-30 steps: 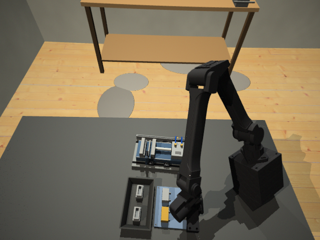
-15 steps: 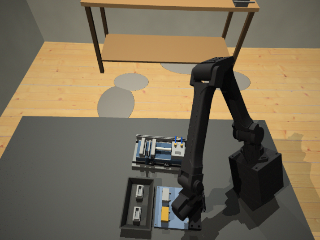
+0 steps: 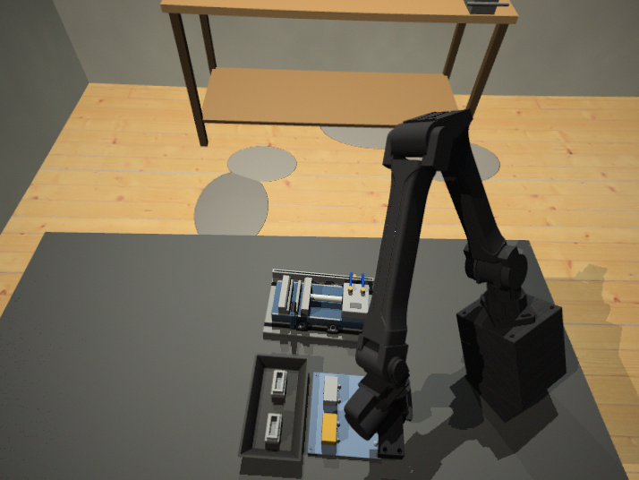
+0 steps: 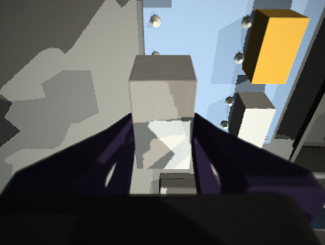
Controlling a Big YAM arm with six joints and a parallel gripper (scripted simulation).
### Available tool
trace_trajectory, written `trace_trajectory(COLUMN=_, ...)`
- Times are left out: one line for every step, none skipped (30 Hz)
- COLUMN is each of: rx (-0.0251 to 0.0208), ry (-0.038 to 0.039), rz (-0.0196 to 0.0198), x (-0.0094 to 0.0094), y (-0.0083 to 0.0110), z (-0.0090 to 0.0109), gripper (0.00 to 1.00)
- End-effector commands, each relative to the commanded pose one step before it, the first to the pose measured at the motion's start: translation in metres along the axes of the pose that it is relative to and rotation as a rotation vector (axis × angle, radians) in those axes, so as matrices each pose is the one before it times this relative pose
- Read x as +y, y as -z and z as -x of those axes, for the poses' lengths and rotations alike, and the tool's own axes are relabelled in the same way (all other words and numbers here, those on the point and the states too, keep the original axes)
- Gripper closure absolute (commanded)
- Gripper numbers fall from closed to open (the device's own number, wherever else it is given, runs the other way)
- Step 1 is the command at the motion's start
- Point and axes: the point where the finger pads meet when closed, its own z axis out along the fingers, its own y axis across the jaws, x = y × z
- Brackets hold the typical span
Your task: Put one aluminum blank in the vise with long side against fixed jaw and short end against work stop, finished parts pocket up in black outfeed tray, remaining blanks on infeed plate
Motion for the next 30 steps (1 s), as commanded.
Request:
trace_trajectory(rx=-0.04953, ry=-0.03126, rz=-0.04262, x=-0.02285, y=0.02543, z=0.01823, gripper=1.00)
trace_trajectory(rx=-0.00013, ry=0.00007, rz=-0.00010, x=-0.00001, y=0.00029, z=0.00008, gripper=1.00)
trace_trajectory(rx=-0.00011, ry=0.00006, rz=-0.00008, x=-0.00001, y=0.00023, z=0.00006, gripper=1.00)
trace_trajectory(rx=-0.00010, ry=0.00005, rz=-0.00007, x=-0.00001, y=0.00017, z=0.00006, gripper=1.00)
trace_trajectory(rx=-0.00008, ry=0.00004, rz=-0.00006, x=-0.00001, y=0.00013, z=0.00005, gripper=1.00)
trace_trajectory(rx=-0.00007, ry=0.00003, rz=-0.00005, x=-0.00001, y=0.00009, z=0.00004, gripper=1.00)
trace_trajectory(rx=-0.00006, ry=0.00003, rz=-0.00005, x=-0.00001, y=0.00005, z=0.00003, gripper=1.00)
trace_trajectory(rx=-0.00005, ry=0.00002, rz=-0.00004, x=-0.00001, y=0.00003, z=0.00003, gripper=1.00)
trace_trajectory(rx=0.00002, ry=0.00002, rz=0.00003, x=-0.00004, y=-0.00001, z=-0.00002, gripper=1.00)
trace_trajectory(rx=0.00010, ry=-0.00005, rz=0.00013, x=-0.00010, y=-0.00007, z=-0.00010, gripper=1.00)
trace_trajectory(rx=0.00020, ry=-0.00013, rz=0.00035, x=-0.00030, y=-0.00016, z=-0.00028, gripper=1.00)
trace_trajectory(rx=0.00000, ry=0.00000, rz=0.00000, x=0.00000, y=0.00000, z=0.00000, gripper=1.00)
trace_trajectory(rx=0.00000, ry=0.00000, rz=0.00000, x=0.00000, y=0.00000, z=0.00000, gripper=1.00)
trace_trajectory(rx=0.00038, ry=-0.00023, rz=0.00077, x=-0.00067, y=-0.00032, z=-0.00062, gripper=1.00)
trace_trajectory(rx=0.00073, ry=-0.00041, rz=0.00147, x=-0.00124, y=-0.00061, z=-0.00119, gripper=1.00)
trace_trajectory(rx=0.00102, ry=-0.00090, rz=0.00221, x=-0.00189, y=-0.00090, z=-0.00180, gripper=1.00)
trace_trajectory(rx=0.00061, ry=-0.00084, rz=0.00223, x=-0.00224, y=-0.00079, z=-0.00191, gripper=1.00)
trace_trajectory(rx=0.00024, ry=-0.00080, rz=0.00228, x=-0.00266, y=-0.00069, z=-0.00210, gripper=1.00)
trace_trajectory(rx=-0.00006, ry=-0.00078, rz=0.00230, x=-0.00316, y=-0.00062, z=-0.00236, gripper=1.00)
trace_trajectory(rx=-0.00035, ry=-0.00077, rz=0.00235, x=-0.00369, y=-0.00055, z=-0.00268, gripper=1.00)
trace_trajectory(rx=-0.00063, ry=-0.00078, rz=0.00241, x=-0.00426, y=-0.00050, z=-0.00305, gripper=1.00)
trace_trajectory(rx=-0.00088, ry=-0.00081, rz=0.00246, x=-0.00484, y=-0.00046, z=-0.00348, gripper=1.00)
trace_trajectory(rx=-0.00112, ry=-0.00084, rz=0.00248, x=-0.00542, y=-0.00041, z=-0.00395, gripper=1.00)
trace_trajectory(rx=-0.00133, ry=-0.00088, rz=0.00248, x=-0.00599, y=-0.00038, z=-0.00448, gripper=1.00)
trace_trajectory(rx=-0.00151, ry=-0.00092, rz=0.00244, x=-0.00654, y=-0.00034, z=-0.00504, gripper=1.00)
trace_trajectory(rx=-0.00165, ry=-0.00096, rz=0.00235, x=-0.00706, y=-0.00030, z=-0.00564, gripper=1.00)
trace_trajectory(rx=-0.00175, ry=-0.00101, rz=0.00221, x=-0.00754, y=-0.00026, z=-0.00628, gripper=1.00)
trace_trajectory(rx=-0.00180, ry=-0.00105, rz=0.00201, x=-0.00796, y=-0.00021, z=-0.00695, gripper=1.00)
trace_trajectory(rx=0.00000, ry=0.00000, rz=0.00000, x=0.00000, y=0.00000, z=0.00000, gripper=1.00)
trace_trajectory(rx=0.00000, ry=0.00000, rz=0.00000, x=0.00000, y=0.00000, z=0.00000, gripper=1.00)
